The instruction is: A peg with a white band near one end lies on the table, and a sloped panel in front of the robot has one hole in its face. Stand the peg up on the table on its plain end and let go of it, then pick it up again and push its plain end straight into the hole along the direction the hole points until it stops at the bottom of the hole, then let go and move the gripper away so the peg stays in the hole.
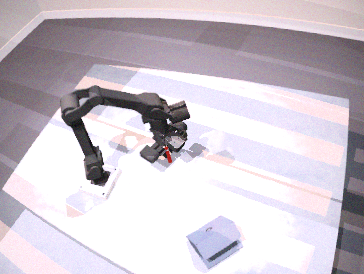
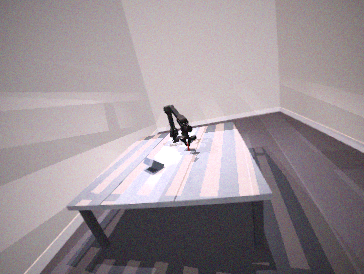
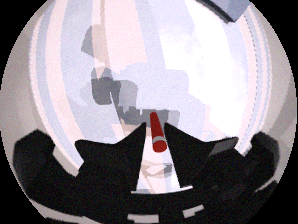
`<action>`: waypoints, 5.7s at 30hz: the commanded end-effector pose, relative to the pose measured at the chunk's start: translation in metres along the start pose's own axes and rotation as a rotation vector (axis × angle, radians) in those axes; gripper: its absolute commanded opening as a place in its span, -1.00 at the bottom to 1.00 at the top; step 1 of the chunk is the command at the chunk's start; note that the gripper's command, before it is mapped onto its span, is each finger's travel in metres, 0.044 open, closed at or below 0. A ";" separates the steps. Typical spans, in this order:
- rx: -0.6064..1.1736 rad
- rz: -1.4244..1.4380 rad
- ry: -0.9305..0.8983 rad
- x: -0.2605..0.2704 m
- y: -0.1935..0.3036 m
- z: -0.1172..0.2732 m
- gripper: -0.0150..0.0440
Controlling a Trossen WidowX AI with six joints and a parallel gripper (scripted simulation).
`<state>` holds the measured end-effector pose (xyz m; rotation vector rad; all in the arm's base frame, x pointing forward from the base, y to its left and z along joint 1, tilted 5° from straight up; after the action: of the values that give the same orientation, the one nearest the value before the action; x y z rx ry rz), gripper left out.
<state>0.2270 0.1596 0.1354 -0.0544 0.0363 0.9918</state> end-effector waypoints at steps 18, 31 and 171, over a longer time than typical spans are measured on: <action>0.003 0.001 0.000 0.003 -0.002 0.031 -0.49; 0.006 0.003 0.002 0.002 -0.003 0.078 -0.49; -0.820 -0.308 -0.026 -0.072 -0.200 0.022 -0.49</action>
<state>0.3529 -0.0052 0.1715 -0.7790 -0.3971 0.6419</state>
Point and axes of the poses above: the point midway between the two fingers, 35 mm back from their tips, its own z axis back along the fingers, its own x axis across the jaws, y = z × x, the point moved 10 cm from there along z, back along the fingers, and after that the axes turned 11 degrees about -z, right-handed, at the moved point
